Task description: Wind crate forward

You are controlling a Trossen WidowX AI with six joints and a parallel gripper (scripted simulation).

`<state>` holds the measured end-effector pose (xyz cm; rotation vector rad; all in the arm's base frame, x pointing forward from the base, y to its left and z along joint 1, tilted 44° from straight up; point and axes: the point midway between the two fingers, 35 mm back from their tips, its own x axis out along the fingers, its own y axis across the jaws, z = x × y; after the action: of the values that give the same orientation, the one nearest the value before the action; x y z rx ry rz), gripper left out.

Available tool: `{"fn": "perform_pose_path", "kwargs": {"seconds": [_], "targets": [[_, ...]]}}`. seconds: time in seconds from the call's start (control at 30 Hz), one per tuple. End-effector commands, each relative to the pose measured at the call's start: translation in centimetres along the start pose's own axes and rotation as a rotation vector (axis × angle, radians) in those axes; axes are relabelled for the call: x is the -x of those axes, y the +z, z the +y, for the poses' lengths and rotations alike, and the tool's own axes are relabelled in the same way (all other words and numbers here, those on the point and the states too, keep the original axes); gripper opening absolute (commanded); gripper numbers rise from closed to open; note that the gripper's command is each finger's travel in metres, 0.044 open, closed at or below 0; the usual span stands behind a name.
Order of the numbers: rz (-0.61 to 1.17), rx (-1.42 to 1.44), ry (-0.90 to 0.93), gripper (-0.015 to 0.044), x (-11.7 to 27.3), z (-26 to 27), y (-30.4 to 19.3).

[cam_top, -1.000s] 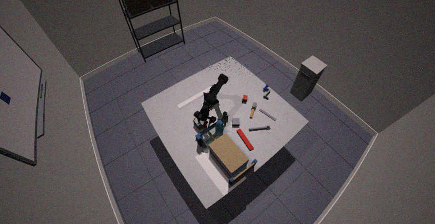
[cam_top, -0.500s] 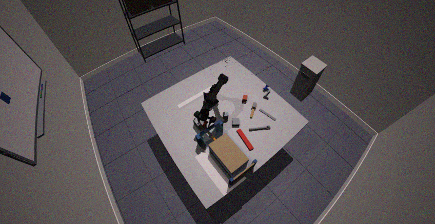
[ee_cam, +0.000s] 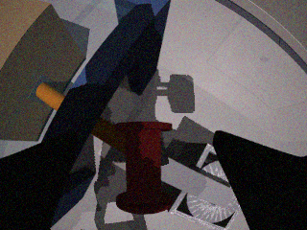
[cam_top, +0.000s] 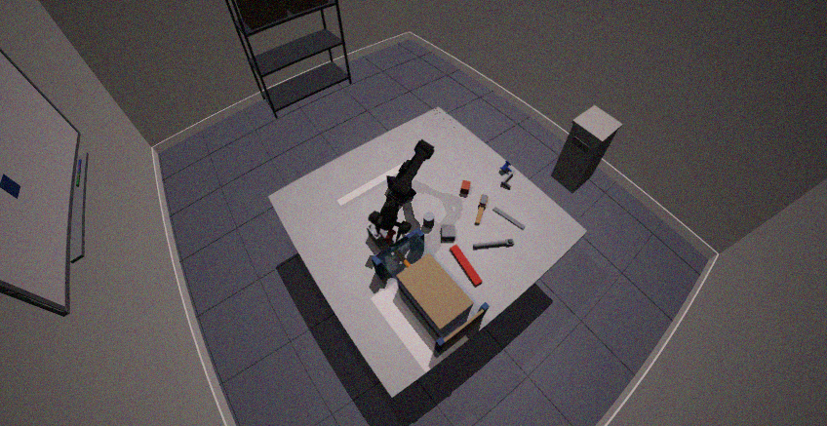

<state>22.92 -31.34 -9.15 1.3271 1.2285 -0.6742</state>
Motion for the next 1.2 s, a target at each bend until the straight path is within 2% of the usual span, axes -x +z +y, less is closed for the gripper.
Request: {"fn": "perform_pose_path", "kwargs": {"seconds": [0.0,0.83,0.87,1.17], "targets": [[0.05,0.011,-0.011,0.044,-2.0,0.4,-1.3],[0.05,0.011,-0.011,0.044,-2.0,0.4,-1.3],[0.0,0.0,0.0,0.0414,0.0,0.0,0.0],[0.0,0.0,0.0,0.0177,0.0,0.0,0.0]]}}
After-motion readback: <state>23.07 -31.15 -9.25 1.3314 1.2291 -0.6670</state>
